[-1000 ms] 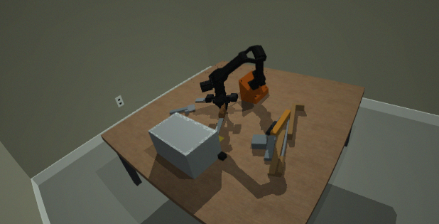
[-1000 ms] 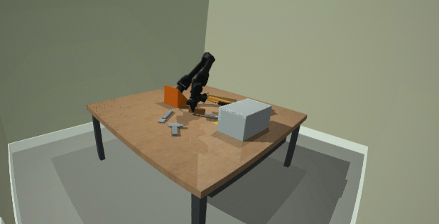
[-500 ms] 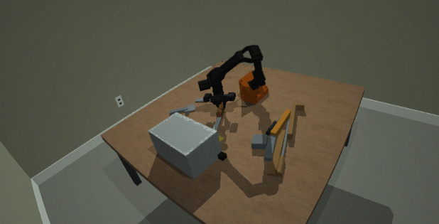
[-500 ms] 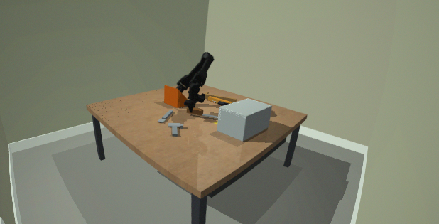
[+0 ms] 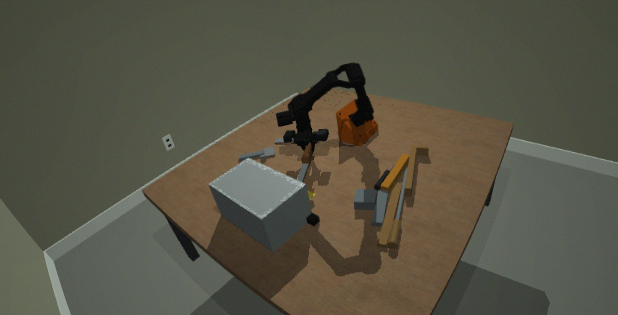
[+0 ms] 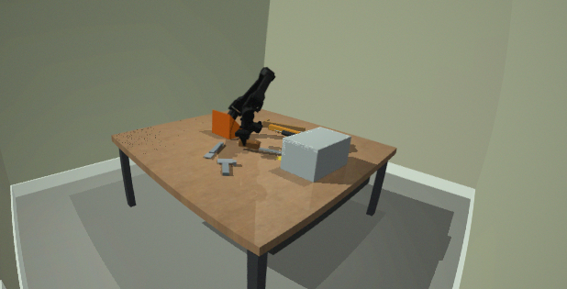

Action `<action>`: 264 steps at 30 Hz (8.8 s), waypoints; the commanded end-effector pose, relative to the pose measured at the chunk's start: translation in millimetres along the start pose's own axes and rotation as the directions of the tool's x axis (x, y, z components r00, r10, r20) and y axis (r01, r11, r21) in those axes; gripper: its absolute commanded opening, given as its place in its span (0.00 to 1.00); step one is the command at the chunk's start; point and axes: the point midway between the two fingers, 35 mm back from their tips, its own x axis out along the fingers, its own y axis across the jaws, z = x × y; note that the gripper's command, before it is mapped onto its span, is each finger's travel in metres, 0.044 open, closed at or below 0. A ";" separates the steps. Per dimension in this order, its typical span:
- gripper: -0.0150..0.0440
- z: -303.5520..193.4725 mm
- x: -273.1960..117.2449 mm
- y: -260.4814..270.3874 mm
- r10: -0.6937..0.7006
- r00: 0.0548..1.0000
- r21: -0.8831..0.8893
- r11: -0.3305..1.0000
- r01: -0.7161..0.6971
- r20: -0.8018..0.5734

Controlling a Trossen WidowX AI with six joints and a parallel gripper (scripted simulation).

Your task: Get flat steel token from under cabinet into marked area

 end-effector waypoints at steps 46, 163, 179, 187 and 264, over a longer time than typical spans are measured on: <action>0.25 -22.2 -6.0 -52.7 -0.017 1.000 -0.007 1.000 0.017 0.016; 0.25 -26.6 15.6 -98.6 -0.021 1.000 -0.015 1.000 0.021 0.015; 0.25 5.8 15.4 -97.8 -0.019 1.000 -0.012 1.000 0.019 0.018; 0.25 23.0 15.2 -97.6 -0.018 1.000 -0.012 1.000 0.018 0.018; 0.25 95.2 16.0 -65.1 -0.014 1.000 -0.013 1.000 0.014 0.022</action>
